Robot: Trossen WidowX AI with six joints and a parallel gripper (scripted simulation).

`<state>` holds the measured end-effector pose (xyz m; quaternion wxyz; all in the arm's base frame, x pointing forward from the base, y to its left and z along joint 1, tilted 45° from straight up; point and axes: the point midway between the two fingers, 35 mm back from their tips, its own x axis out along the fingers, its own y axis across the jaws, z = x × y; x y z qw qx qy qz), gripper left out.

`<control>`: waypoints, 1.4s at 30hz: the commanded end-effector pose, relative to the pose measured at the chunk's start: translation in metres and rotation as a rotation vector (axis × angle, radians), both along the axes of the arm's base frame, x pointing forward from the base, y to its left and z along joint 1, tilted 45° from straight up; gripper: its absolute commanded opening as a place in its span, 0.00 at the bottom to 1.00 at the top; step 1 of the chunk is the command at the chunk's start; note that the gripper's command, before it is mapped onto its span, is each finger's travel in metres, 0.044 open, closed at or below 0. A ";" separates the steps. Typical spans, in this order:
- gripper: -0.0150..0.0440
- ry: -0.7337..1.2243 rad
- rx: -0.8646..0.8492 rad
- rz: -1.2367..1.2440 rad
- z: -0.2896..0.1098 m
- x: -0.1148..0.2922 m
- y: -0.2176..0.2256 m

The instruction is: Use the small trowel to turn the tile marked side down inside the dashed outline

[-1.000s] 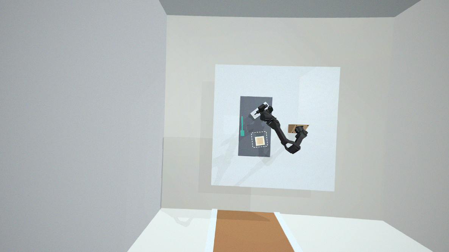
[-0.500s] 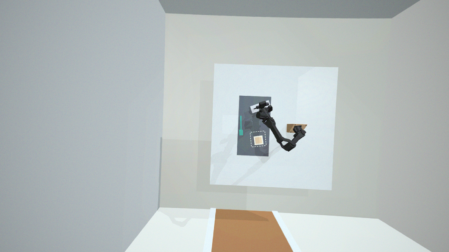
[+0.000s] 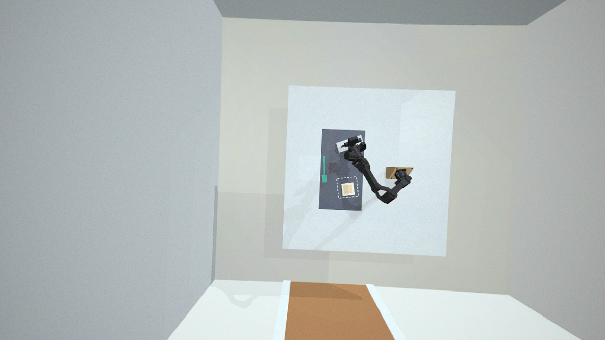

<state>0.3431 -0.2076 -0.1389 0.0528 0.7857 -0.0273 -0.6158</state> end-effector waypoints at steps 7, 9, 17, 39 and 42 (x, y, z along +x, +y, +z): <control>0.25 -0.005 -0.014 -0.016 -0.010 0.004 0.004; 0.25 -0.005 -0.013 -0.016 -0.012 0.004 0.006; 0.25 -0.005 -0.012 -0.017 -0.020 0.006 0.014; 0.76 -0.005 -0.012 -0.016 -0.018 0.005 0.014; 0.76 -0.005 -0.011 -0.015 -0.008 0.004 0.015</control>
